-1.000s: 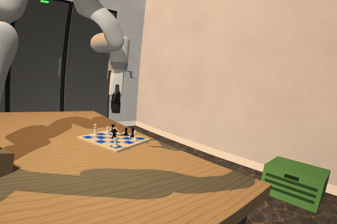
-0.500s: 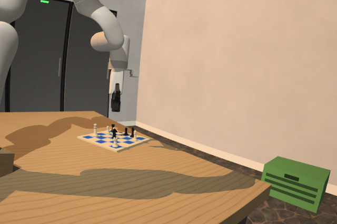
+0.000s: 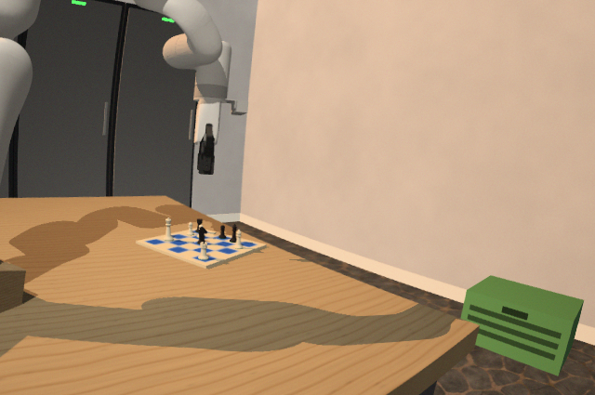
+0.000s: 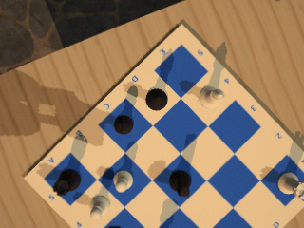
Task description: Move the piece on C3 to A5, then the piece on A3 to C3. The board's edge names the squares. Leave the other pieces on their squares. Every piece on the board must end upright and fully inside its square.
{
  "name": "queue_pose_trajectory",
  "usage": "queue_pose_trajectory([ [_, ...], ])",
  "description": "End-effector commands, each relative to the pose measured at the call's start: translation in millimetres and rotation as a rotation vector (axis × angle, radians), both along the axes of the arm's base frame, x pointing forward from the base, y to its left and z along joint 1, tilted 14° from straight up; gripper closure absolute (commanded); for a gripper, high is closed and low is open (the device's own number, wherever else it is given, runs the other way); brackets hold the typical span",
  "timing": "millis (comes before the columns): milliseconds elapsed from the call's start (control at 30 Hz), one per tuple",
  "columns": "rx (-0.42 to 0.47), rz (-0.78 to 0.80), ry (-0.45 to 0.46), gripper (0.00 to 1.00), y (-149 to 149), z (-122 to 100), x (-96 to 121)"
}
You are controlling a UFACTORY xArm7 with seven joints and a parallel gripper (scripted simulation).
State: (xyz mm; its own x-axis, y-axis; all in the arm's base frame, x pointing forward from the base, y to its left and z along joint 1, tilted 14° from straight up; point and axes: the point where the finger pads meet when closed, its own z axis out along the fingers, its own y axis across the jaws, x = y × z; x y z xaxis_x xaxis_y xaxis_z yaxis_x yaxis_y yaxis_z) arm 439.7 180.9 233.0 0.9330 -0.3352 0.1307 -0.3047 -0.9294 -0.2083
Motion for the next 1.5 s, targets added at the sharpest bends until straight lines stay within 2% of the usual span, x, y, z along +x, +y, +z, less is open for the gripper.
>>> queue_pose_trajectory([
  [0,0.001,0.0,-0.002,0.0,-1.3,10.6,-1.2],
  [233,0.001,0.0,-0.002,0.0,-2.6,18.7,-2.9],
  [1467,0.001,0.0,-0.002,0.0,-2.6,18.9,-2.9],
])
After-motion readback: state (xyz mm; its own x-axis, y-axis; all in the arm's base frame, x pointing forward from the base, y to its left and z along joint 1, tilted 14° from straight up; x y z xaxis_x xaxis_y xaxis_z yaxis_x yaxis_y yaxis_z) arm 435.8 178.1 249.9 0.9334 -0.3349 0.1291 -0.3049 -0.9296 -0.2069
